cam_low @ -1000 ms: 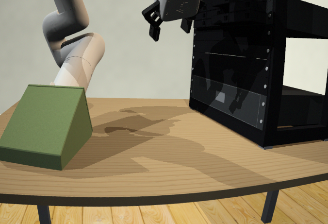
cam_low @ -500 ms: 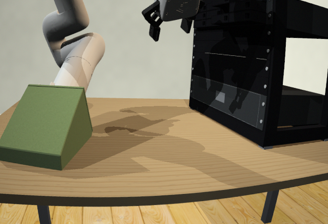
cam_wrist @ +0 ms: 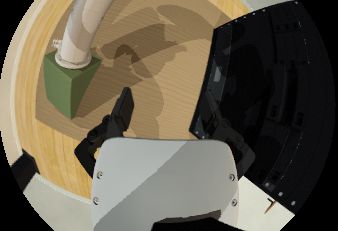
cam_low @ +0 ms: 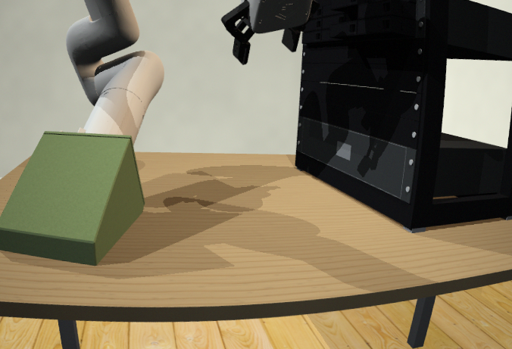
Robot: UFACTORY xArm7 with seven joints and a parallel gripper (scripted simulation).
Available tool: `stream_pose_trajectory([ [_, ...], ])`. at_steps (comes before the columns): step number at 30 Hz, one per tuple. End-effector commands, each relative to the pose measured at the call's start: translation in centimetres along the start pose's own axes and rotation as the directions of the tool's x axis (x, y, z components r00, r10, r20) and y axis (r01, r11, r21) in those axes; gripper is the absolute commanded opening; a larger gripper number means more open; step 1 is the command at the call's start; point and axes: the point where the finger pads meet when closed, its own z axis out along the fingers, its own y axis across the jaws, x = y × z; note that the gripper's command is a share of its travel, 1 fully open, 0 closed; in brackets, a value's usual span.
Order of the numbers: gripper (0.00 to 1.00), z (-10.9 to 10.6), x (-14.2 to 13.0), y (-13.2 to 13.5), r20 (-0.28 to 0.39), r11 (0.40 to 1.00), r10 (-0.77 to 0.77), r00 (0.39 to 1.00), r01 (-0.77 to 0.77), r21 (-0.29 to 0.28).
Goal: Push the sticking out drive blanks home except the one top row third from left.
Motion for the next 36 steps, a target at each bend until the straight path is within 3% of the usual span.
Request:
stream_pose_trajectory([
  [1,1.00,-0.1,0.0,0.1,0.004,1.000,-0.001,1.000,0.001,0.000],
  [23,1.00,-0.3,0.4,0.2,0.012,1.000,0.001,1.000,-0.001,-0.005],
  [36,1.00,-1.3,2.4,1.1,0.054,0.999,0.015,0.998,-0.014,-0.029],
])
